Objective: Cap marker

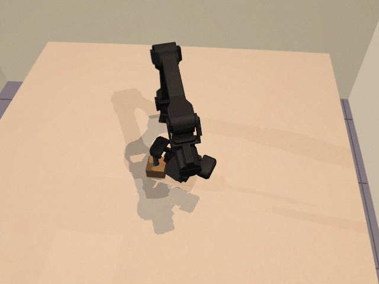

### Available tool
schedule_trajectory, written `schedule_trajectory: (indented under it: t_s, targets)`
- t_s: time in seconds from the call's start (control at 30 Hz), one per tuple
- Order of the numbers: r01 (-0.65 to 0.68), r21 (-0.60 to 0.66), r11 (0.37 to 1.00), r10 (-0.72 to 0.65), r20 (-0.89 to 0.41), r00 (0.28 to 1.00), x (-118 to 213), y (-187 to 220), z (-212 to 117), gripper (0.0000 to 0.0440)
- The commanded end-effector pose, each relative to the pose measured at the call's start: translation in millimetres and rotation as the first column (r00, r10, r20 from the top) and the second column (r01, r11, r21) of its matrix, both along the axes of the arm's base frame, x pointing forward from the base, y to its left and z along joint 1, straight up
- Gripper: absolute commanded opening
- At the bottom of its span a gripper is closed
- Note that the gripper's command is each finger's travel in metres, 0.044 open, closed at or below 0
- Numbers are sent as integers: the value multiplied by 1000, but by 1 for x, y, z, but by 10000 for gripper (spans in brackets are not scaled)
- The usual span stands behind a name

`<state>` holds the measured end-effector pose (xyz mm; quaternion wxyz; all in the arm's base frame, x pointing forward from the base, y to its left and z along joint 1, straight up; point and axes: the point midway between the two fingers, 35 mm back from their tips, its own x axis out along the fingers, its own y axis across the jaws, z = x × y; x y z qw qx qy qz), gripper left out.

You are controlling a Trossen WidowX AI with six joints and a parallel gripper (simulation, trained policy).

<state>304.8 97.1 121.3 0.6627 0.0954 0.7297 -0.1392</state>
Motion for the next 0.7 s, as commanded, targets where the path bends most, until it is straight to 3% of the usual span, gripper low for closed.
schedule_trajectory:
  t_s: [0.0,0.67]
  targets:
    - [3,6,1000,-3,6,1000,-3,-11,14,46]
    - [73,30,997,-72,-22,997,-37,-82,55,16]
